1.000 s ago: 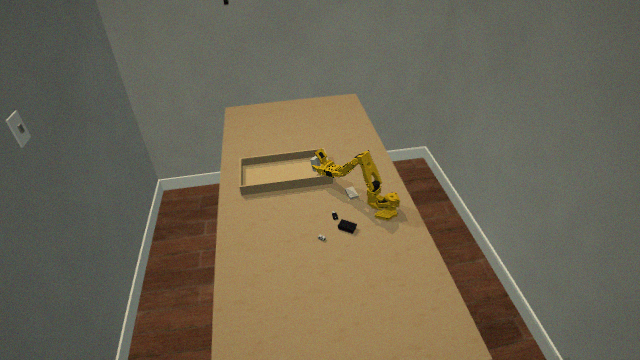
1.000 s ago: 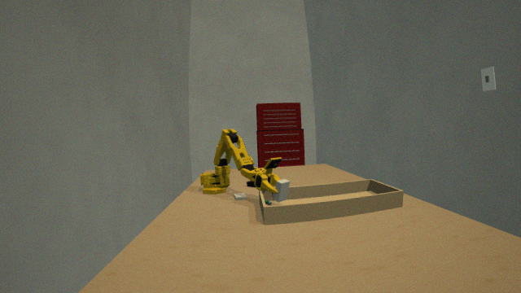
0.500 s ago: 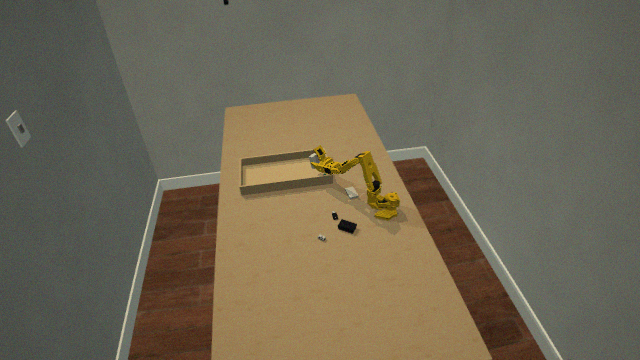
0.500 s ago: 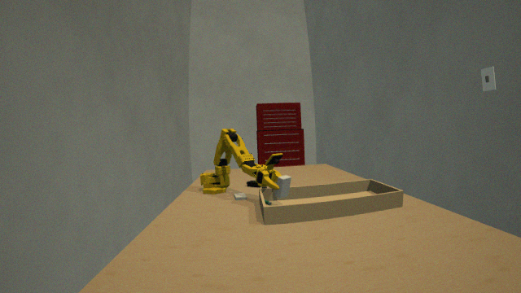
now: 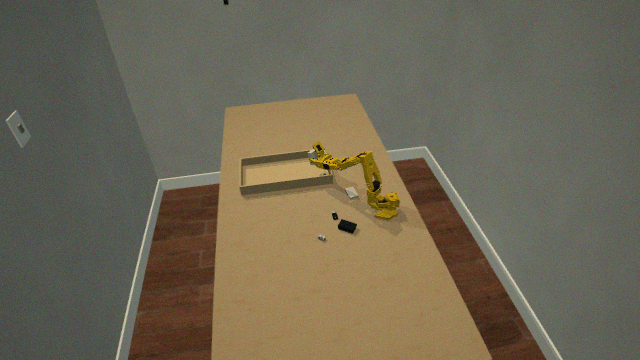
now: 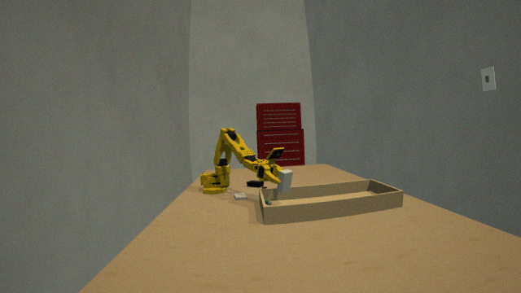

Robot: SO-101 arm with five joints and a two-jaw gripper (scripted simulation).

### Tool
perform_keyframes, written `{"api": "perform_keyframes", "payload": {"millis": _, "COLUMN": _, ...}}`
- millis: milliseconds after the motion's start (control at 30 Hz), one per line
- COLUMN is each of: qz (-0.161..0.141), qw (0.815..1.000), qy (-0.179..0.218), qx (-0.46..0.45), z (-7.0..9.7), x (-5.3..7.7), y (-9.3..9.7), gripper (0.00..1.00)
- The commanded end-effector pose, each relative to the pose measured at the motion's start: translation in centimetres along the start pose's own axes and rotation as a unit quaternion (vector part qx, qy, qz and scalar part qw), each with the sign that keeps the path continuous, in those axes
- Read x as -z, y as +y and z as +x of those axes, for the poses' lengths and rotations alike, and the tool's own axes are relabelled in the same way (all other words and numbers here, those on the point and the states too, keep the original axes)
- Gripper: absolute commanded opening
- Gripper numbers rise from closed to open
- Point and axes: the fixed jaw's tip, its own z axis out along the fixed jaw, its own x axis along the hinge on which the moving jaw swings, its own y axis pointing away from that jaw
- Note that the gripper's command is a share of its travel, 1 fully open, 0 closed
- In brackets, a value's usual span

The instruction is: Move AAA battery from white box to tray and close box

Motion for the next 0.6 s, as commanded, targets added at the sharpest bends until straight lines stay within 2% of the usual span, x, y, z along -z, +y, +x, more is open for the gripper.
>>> {"api": "perform_keyframes", "payload": {"millis": 0, "qz": -0.001, "qw": 0.999, "qy": -0.045, "qx": -0.007, "z": -3.6, "x": 0.2, "y": 0.0, "gripper": 0.19}}
{"api": "perform_keyframes", "payload": {"millis": 567, "qz": -0.003, "qw": 0.999, "qy": -0.045, "qx": -0.011, "z": -6.2, "x": 0.6, "y": 0.2, "gripper": 0.19}}
